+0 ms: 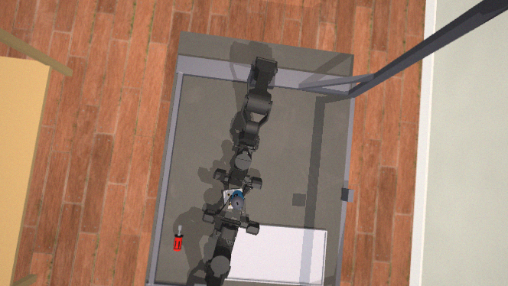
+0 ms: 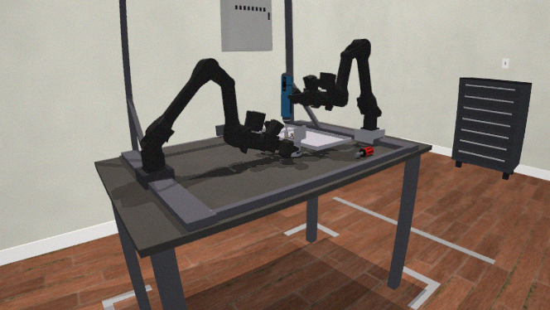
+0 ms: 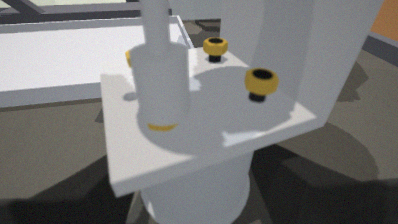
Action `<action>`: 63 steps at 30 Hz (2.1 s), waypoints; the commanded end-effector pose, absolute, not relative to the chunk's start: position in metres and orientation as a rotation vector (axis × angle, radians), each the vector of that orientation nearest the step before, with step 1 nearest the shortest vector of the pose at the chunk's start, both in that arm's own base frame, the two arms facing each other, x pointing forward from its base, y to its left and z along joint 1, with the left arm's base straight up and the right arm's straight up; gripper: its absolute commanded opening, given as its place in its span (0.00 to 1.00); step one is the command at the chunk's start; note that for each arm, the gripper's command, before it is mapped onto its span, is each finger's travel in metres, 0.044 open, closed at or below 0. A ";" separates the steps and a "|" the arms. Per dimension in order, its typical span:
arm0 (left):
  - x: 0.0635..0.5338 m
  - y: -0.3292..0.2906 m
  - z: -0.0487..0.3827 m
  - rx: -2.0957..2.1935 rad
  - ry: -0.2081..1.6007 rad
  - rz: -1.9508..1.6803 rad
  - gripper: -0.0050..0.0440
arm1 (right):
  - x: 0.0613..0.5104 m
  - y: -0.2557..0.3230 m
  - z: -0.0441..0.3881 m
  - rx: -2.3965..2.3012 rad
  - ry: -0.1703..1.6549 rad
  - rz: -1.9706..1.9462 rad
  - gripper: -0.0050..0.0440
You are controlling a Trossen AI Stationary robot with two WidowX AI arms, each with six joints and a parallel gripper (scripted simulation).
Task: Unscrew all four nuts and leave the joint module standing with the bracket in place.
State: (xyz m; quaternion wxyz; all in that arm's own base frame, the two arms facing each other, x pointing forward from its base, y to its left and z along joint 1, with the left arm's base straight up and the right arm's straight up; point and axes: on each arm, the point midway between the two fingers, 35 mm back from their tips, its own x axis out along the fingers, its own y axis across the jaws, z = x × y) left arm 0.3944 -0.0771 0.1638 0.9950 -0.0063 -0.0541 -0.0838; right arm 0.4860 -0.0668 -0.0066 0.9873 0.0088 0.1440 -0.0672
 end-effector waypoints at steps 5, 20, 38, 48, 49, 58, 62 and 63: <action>0.390 -0.079 0.125 -0.009 -0.032 -0.180 0.43 | 0.492 -0.068 0.010 0.017 0.249 -0.136 0.59; 0.398 -0.080 0.130 -0.008 -0.049 -0.177 0.43 | 0.492 -0.068 0.010 0.017 0.249 -0.136 0.59; 0.398 -0.080 0.130 -0.008 -0.051 -0.175 0.43 | 0.492 -0.068 0.010 0.017 0.249 -0.136 0.59; 0.398 -0.080 0.131 -0.008 -0.049 -0.175 0.43 | 0.492 -0.068 0.010 0.017 0.249 -0.136 0.59; 0.398 -0.080 0.132 -0.008 -0.049 -0.175 0.43 | 0.492 -0.068 0.010 0.017 0.249 -0.136 0.59; 0.398 -0.080 0.139 -0.008 -0.049 -0.175 0.43 | 0.492 -0.068 0.010 0.017 0.249 -0.136 0.59; 0.398 -0.080 0.142 -0.008 -0.049 -0.175 0.43 | 0.492 -0.068 0.010 0.017 0.249 -0.136 0.59; 0.398 -0.080 0.143 -0.008 -0.050 -0.175 0.43 | 0.492 -0.068 0.010 0.017 0.249 -0.136 0.59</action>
